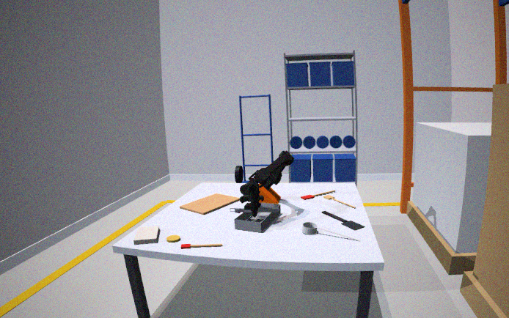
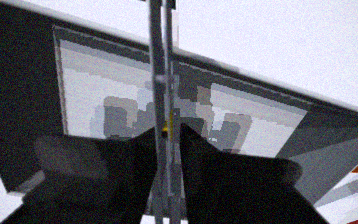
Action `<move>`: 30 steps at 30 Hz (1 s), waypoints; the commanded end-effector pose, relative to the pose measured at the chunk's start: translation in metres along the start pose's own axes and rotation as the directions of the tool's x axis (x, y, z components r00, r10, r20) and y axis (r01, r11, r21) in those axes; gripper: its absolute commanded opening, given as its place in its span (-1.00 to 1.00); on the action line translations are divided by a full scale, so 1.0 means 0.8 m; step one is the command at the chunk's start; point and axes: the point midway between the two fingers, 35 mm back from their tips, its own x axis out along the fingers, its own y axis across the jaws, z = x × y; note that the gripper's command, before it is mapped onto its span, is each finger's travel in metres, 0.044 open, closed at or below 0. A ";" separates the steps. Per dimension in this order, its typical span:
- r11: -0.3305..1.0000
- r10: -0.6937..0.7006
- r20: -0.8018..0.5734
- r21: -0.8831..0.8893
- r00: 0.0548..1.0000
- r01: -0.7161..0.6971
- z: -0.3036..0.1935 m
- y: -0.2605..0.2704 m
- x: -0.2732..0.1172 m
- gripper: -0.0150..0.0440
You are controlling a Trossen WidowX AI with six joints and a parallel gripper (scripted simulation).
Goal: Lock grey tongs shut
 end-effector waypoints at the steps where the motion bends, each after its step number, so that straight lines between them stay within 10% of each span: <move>1: 1.000 0.002 0.001 -0.003 1.000 -0.002 0.000 0.001 -0.001 -0.86; 13: 1.000 0.004 0.000 0.005 1.000 -0.004 0.002 0.000 -0.155 -1.00; 30: 0.998 0.000 -0.001 0.070 1.000 0.000 0.020 -0.002 -0.154 -1.00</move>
